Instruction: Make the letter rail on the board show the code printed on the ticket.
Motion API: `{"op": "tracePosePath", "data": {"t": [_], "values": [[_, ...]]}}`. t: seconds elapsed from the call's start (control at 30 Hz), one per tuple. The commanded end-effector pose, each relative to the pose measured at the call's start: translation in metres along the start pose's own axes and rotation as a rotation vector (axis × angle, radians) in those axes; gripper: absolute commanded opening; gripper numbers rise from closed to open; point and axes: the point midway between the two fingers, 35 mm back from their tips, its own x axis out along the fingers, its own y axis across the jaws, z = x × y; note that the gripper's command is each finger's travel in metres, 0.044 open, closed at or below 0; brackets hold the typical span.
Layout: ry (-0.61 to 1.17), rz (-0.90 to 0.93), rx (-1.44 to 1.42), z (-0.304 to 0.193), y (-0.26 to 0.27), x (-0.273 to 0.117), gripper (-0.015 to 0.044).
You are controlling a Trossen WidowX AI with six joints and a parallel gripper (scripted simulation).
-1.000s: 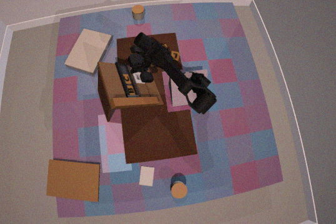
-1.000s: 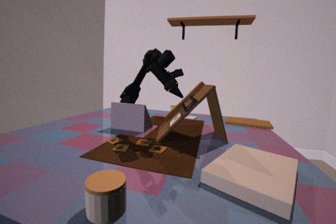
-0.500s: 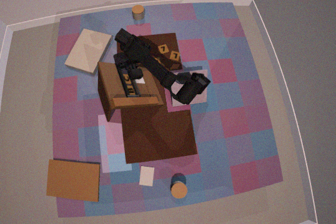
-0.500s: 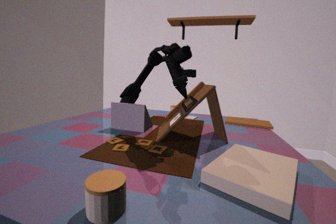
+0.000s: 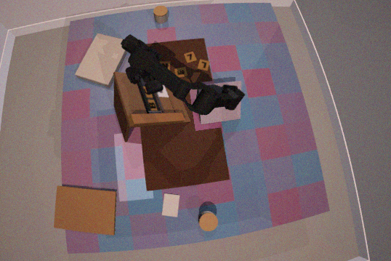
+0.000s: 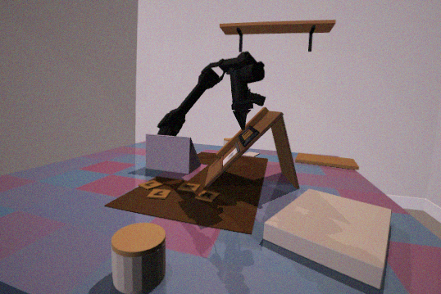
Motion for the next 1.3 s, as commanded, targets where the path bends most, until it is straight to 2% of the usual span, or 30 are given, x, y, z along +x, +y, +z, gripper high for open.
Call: {"op": "tracePosePath", "data": {"t": [0.0,1.27], "values": [[0.016,0.003,-0.004,-0.001,-0.001,0.001,0.0000],[0.015,0.004,-0.005,0.012,0.000,0.016,0.0000]]}}
